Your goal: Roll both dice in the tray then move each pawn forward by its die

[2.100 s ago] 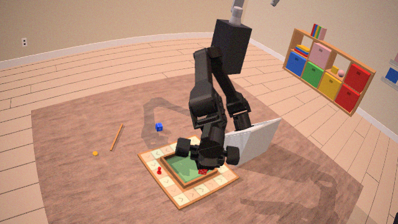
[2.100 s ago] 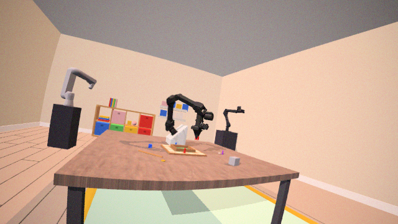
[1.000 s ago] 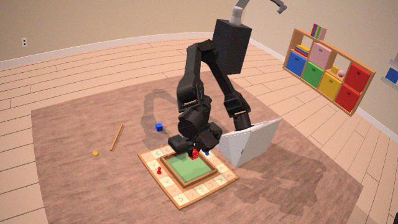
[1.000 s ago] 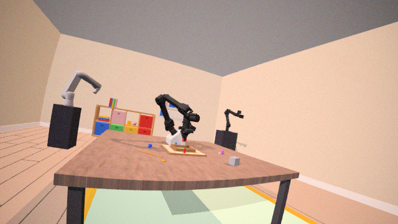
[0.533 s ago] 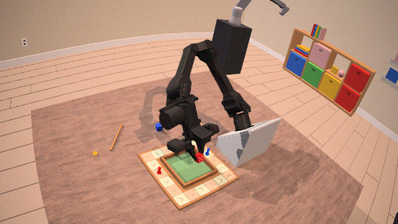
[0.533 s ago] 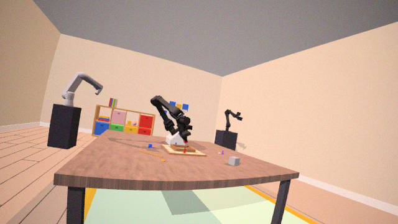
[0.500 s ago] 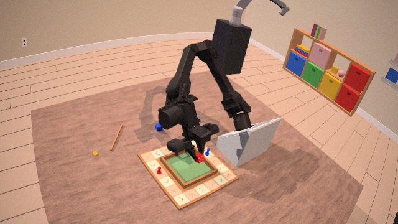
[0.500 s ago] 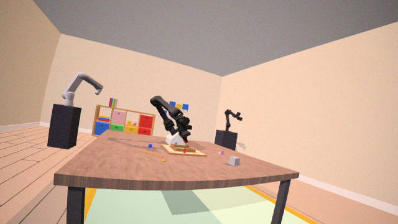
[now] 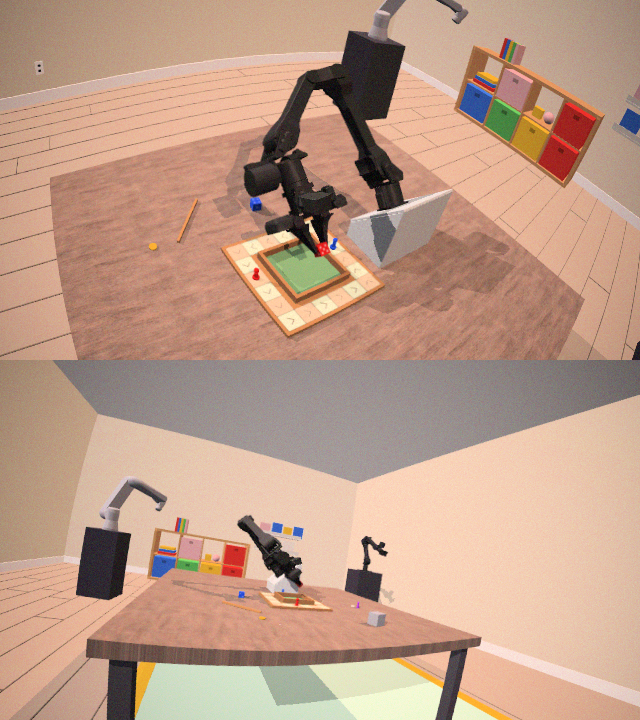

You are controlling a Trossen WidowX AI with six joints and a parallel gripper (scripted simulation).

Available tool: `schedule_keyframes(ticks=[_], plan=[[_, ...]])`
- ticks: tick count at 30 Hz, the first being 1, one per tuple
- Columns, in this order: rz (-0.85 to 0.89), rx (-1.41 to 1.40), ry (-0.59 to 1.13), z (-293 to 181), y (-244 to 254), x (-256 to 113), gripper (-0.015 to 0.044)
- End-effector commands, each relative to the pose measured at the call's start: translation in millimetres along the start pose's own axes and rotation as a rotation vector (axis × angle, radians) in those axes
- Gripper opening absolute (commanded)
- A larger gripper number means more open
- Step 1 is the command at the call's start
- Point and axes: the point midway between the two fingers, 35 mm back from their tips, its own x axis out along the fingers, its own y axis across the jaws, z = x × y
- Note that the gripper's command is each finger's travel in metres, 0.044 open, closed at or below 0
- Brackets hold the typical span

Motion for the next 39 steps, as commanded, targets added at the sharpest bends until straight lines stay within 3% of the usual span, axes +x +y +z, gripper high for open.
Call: schedule_keyframes(ticks=[1, 39], plan=[[-0.040, -0.009, -0.015, 8.4, -12.8, -34.3, 0.0000], [-0.040, -0.009, -0.015, 9.1, -11.9, -39.2, 0.0000]])
